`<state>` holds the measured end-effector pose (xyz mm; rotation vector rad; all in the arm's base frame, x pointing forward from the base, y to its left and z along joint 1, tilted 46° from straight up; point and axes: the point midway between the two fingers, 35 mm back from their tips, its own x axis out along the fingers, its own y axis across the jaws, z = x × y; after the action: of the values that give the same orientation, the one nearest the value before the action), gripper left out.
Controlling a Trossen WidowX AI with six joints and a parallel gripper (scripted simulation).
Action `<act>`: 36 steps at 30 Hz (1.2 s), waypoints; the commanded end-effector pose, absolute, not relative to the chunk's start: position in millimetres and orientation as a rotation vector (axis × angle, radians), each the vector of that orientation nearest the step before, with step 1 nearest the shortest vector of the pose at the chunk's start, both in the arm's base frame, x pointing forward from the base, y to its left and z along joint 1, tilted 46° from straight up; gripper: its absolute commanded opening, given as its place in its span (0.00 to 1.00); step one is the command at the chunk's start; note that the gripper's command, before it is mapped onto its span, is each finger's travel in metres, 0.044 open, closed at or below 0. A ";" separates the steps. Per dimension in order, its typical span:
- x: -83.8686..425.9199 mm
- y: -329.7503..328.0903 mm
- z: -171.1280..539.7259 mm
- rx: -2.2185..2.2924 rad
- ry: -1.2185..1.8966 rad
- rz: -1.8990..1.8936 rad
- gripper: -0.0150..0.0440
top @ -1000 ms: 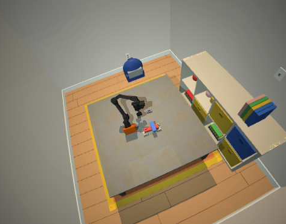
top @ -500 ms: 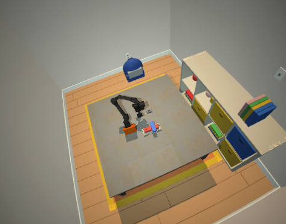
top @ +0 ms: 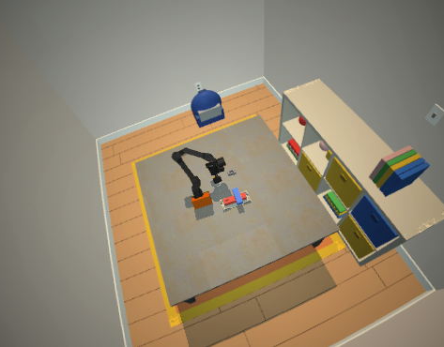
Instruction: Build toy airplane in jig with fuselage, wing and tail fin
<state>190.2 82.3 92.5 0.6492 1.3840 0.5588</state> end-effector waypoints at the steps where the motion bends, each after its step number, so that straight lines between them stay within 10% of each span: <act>1: 188.9 87.8 86.9 0.659 1.389 0.558 1.00; 11: 189.0 98.0 78.7 0.663 1.388 0.562 1.00; 26: 189.0 98.0 78.7 0.663 1.388 0.562 0.33; 36: 189.3 96.4 81.5 0.642 1.388 0.566 0.25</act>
<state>188.6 97.8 79.0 0.6595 1.3899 0.5636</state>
